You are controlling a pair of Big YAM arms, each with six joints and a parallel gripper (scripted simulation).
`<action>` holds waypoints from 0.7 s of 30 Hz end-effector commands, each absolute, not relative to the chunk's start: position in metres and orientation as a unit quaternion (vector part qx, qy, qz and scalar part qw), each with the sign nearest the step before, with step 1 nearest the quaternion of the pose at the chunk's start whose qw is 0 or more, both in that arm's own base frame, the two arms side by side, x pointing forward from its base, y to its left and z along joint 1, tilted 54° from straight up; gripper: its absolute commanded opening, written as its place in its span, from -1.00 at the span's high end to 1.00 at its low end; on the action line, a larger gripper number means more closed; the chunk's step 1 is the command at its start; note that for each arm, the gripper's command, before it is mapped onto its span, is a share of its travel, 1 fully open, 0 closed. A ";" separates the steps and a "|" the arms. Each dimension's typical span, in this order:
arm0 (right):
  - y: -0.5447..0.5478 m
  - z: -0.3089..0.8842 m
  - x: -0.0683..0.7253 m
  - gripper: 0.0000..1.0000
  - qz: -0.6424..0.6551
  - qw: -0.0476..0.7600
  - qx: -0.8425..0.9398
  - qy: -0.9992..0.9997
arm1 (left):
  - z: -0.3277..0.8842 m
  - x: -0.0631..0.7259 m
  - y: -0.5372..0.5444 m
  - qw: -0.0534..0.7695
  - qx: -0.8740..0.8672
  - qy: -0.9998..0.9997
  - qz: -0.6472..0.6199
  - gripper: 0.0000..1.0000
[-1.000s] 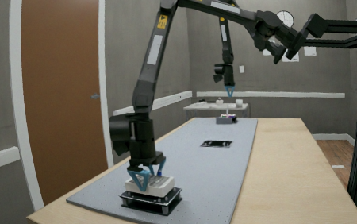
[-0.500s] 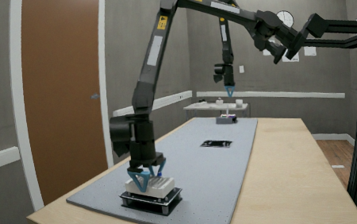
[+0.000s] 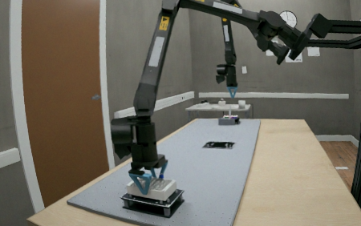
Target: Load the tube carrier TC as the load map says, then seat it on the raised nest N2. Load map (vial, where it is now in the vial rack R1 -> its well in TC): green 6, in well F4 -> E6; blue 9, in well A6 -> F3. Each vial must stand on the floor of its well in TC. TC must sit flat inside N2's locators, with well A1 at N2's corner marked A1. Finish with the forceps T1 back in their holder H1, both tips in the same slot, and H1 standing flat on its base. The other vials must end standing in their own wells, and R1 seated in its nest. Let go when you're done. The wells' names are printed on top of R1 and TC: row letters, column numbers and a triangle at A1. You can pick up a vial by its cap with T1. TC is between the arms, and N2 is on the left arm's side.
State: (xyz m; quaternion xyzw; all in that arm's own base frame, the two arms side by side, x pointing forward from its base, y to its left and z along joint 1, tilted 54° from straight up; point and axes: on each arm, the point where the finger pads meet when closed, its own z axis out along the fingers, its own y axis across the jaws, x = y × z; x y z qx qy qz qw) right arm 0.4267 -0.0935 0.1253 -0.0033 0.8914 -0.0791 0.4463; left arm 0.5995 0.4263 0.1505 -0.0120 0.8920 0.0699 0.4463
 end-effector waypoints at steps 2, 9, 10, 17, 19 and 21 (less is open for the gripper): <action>-0.094 0.128 0.427 0.52 -0.078 0.450 0.000 0.890 | 0.155 0.610 0.429 0.453 -0.012 0.888 0.073 1.00; -0.094 0.128 0.427 0.52 -0.078 0.450 0.000 0.890 | 0.154 0.612 0.428 0.453 -0.011 0.888 0.073 1.00; -0.094 0.128 0.427 0.52 -0.078 0.450 0.000 0.890 | 0.153 0.612 0.428 0.453 -0.011 0.889 0.073 1.00; -0.094 0.128 0.427 0.52 -0.078 0.450 0.000 0.890 | 0.153 0.612 0.430 0.453 -0.012 0.889 0.073 1.00; -0.094 0.128 0.427 0.52 -0.078 0.450 0.000 0.890 | 0.153 0.613 0.429 0.453 -0.012 0.889 0.073 1.00; -0.094 0.128 0.427 0.52 -0.078 0.450 0.000 0.890 | 0.162 0.613 0.429 0.457 -0.010 0.886 0.077 1.00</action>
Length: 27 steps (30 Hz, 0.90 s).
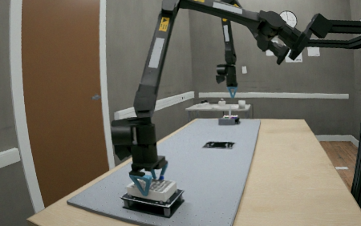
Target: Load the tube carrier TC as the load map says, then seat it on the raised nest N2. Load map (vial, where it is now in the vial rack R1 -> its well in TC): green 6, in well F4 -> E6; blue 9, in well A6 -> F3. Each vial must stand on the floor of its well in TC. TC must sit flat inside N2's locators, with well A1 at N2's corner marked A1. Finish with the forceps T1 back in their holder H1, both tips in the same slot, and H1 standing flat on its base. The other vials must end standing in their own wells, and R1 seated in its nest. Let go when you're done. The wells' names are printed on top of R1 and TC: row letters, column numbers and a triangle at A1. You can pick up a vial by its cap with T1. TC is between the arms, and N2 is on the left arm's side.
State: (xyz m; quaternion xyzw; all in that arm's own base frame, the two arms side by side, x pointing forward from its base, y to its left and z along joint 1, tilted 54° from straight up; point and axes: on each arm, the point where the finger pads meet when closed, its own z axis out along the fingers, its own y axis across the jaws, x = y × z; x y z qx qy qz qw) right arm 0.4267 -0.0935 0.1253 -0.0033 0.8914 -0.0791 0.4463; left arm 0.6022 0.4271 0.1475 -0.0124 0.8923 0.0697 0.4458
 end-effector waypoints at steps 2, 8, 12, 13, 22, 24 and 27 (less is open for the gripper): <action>-0.094 0.128 0.427 0.52 -0.078 0.450 0.000 0.890 | 0.158 0.614 0.428 0.456 -0.009 0.887 0.075 1.00; -0.094 0.128 0.427 0.52 -0.078 0.450 0.000 0.890 | 0.156 0.614 0.429 0.454 -0.010 0.888 0.075 1.00; -0.094 0.128 0.427 0.52 -0.078 0.450 0.000 0.890 | 0.150 0.616 0.428 0.452 -0.011 0.889 0.072 1.00; -0.094 0.128 0.427 0.52 -0.078 0.450 0.000 0.890 | 0.153 0.616 0.428 0.454 -0.010 0.888 0.073 1.00; -0.094 0.128 0.427 0.52 -0.078 0.450 0.000 0.890 | 0.157 0.616 0.430 0.456 -0.010 0.887 0.075 1.00; -0.094 0.128 0.427 0.52 -0.078 0.450 0.000 0.890 | 0.160 0.616 0.429 0.457 -0.009 0.886 0.077 1.00; -0.094 0.128 0.427 0.52 -0.078 0.450 0.000 0.890 | 0.160 0.616 0.429 0.457 -0.009 0.886 0.077 1.00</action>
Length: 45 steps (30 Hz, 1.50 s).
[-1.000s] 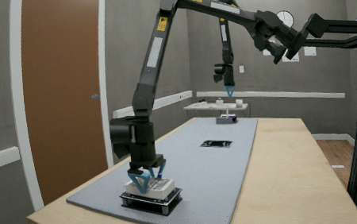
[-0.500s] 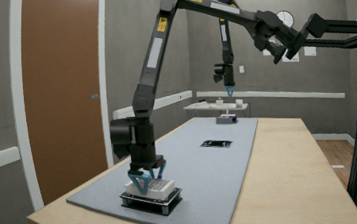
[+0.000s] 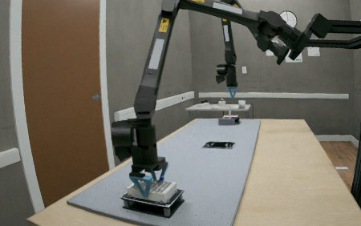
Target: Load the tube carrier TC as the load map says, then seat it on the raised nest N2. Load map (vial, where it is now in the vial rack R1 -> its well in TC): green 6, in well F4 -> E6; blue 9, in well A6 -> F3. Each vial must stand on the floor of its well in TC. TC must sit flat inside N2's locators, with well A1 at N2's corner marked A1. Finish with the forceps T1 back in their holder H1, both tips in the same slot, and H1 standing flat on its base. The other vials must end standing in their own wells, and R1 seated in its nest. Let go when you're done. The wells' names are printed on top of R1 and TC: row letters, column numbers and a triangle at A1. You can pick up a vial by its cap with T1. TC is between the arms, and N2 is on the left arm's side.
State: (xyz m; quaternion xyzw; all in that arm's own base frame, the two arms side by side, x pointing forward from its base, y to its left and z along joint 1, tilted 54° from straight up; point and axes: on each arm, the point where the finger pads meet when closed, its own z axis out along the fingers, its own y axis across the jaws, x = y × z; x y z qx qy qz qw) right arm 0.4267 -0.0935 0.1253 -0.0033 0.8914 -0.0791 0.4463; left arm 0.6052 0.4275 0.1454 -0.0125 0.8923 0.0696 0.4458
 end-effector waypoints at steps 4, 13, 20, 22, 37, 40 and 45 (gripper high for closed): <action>-0.094 0.128 0.427 0.52 -0.078 0.450 0.000 0.890 | 0.160 0.616 0.429 0.457 -0.009 0.886 0.077 1.00; -0.094 0.128 0.427 0.52 -0.078 0.450 0.000 0.890 | 0.160 0.616 0.429 0.457 -0.009 0.886 0.076 -1.00; -0.094 0.128 0.427 0.52 -0.078 0.450 0.000 0.890 | 0.160 0.616 0.429 0.457 -0.009 0.886 0.076 -1.00; -0.094 0.128 0.427 0.52 -0.078 0.450 0.000 0.890 | 0.160 0.616 0.429 0.457 -0.009 0.886 0.076 -1.00; -0.094 0.128 0.427 0.52 -0.078 0.450 0.000 0.890 | 0.175 0.589 0.429 0.453 -0.009 0.888 0.080 -1.00; -0.094 0.128 0.427 0.52 -0.078 0.450 0.000 0.890 | 0.164 0.590 0.428 0.448 -0.010 0.891 0.075 -1.00; -0.094 0.128 0.427 0.52 -0.078 0.450 0.000 0.890 | 0.180 0.577 0.433 0.453 -0.013 0.887 0.082 -1.00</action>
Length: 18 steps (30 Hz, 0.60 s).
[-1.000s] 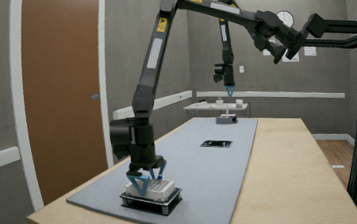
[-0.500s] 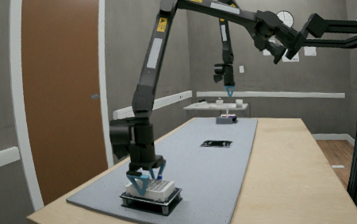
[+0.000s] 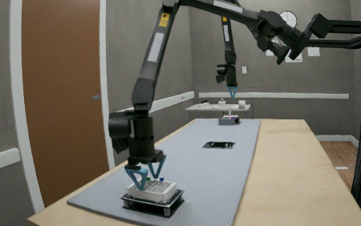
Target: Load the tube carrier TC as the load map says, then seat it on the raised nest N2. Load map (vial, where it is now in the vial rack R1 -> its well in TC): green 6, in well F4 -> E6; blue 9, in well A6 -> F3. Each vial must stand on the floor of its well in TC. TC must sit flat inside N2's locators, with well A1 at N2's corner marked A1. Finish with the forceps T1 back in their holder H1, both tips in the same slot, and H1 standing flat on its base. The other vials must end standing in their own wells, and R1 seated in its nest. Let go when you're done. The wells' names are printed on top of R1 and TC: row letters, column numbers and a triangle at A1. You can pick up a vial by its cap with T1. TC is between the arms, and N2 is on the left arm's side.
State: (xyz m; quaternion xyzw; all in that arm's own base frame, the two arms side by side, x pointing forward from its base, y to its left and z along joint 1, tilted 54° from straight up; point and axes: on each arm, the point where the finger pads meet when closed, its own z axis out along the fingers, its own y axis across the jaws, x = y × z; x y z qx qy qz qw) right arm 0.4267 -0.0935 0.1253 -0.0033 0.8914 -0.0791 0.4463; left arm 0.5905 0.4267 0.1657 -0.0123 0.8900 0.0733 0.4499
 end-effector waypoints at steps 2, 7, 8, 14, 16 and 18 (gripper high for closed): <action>-0.094 0.128 0.427 0.52 -0.078 0.450 0.000 0.890 | 0.182 0.578 0.428 0.454 -0.009 0.888 0.080 -1.00; -0.094 0.128 0.427 0.52 -0.078 0.450 0.000 0.890 | 0.187 0.568 0.431 0.453 -0.013 0.888 0.082 -1.00; -0.094 0.128 0.427 0.52 -0.078 0.450 0.000 0.890 | 0.182 0.566 0.432 0.450 -0.015 0.889 0.080 -1.00; -0.094 0.128 0.427 0.52 -0.078 0.450 0.000 0.890 | 0.186 0.574 0.414 0.452 -0.001 0.889 0.073 -1.00; -0.094 0.128 0.427 0.52 -0.078 0.450 0.000 0.890 | 0.193 0.565 0.420 0.453 -0.006 0.888 0.078 -1.00; -0.094 0.128 0.427 0.52 -0.078 0.450 0.000 0.890 | 0.185 0.566 0.423 0.452 -0.009 0.889 0.077 -1.00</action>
